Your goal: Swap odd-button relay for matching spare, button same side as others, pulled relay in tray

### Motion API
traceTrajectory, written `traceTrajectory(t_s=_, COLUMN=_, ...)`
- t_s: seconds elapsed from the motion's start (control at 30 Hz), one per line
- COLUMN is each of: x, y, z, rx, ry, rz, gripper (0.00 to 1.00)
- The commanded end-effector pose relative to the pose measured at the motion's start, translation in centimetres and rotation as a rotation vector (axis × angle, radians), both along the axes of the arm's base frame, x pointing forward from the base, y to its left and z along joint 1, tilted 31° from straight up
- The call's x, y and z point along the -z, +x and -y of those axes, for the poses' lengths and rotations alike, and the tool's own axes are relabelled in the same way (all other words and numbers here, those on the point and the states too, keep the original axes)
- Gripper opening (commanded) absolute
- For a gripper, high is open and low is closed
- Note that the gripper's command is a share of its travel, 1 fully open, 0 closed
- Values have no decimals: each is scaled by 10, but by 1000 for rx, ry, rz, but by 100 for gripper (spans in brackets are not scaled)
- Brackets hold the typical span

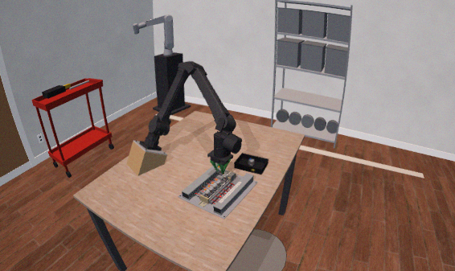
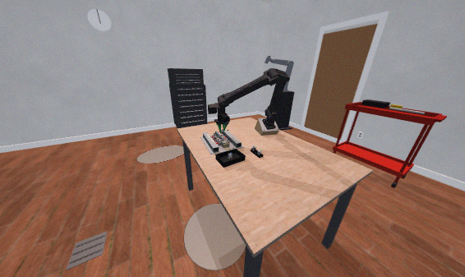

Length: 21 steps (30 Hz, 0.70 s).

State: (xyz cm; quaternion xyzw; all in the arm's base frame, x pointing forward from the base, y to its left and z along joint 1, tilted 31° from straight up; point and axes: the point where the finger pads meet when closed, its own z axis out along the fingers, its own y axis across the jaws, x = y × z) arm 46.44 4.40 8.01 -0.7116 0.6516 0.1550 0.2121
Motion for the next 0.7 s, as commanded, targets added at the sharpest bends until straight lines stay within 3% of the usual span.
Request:
traceTrajectory(t_s=0.0, x=-16, y=13, z=-6, rx=-7, ry=0, rz=55, gripper=0)
traceTrajectory(t_s=0.67, x=-21, y=17, z=-5, rx=-7, ry=-1, rz=68, gripper=0)
